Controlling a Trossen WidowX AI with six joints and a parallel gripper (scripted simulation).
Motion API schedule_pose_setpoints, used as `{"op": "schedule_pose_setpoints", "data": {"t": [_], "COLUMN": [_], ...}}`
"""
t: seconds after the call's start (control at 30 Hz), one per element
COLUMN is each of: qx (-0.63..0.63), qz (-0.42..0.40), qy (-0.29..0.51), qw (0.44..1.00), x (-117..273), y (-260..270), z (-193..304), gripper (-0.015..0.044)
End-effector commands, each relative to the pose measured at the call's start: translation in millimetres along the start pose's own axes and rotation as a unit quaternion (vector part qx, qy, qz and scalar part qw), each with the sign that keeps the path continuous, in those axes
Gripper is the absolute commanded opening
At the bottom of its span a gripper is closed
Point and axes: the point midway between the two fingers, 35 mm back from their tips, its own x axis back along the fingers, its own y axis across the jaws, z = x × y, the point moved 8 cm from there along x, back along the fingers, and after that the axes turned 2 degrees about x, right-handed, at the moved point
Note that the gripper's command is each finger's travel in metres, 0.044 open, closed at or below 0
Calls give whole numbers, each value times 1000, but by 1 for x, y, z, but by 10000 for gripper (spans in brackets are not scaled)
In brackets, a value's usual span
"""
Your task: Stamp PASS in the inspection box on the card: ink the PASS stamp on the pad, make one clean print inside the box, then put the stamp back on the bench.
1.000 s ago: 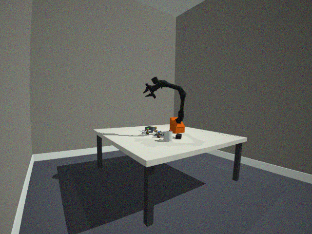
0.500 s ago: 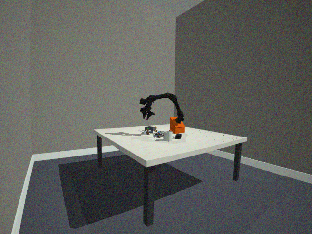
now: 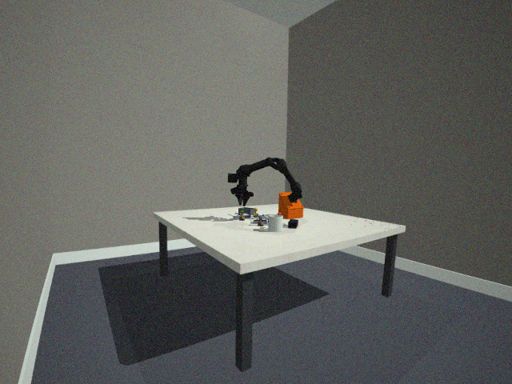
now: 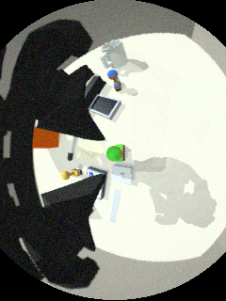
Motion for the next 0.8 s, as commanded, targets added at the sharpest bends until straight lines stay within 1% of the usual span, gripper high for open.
{"op": "schedule_pose_setpoints", "data": {"t": [0.0, 0.77], "qx": [-2, -2], "qz": [-3, -3], "qy": [3, 2], "qw": [1000, 1000], "x": [-8, -46], "y": [1, 2], "z": [0, -2], "gripper": [229, 229]}}
